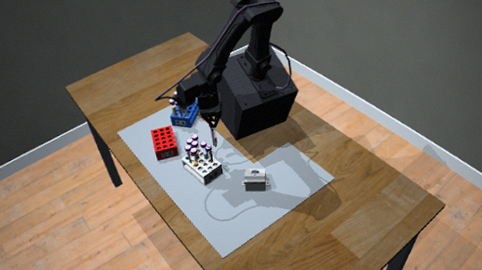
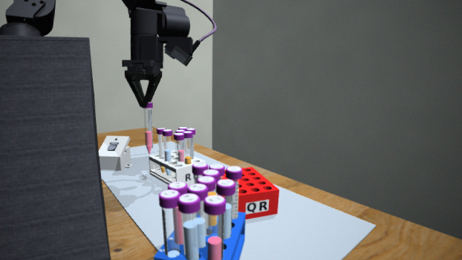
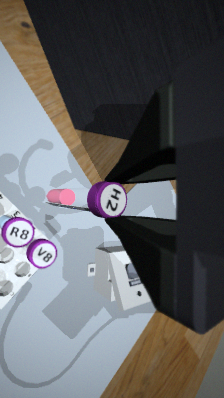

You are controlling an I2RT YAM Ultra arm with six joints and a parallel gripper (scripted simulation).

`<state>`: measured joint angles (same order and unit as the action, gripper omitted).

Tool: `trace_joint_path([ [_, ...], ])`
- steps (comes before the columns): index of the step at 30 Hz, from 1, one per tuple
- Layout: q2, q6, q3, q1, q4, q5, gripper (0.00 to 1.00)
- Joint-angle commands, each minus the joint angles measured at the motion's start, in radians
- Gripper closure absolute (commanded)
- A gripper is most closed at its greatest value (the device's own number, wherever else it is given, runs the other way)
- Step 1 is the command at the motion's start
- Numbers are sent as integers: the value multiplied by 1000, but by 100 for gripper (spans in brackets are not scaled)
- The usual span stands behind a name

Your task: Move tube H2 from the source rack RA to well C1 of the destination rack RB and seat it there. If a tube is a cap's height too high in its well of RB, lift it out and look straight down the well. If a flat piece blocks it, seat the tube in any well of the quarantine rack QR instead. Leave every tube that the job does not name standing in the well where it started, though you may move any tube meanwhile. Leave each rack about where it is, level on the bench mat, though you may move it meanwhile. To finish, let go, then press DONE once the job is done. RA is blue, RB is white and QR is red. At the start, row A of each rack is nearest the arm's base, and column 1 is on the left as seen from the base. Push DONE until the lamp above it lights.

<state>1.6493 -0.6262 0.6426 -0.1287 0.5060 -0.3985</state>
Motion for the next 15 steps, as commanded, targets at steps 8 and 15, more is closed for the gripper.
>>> trace_joint_path([
  [8,-85,-161,-30,-110,5,22,100],
  [15,-86,-240,22,-182,15,32,100],
])
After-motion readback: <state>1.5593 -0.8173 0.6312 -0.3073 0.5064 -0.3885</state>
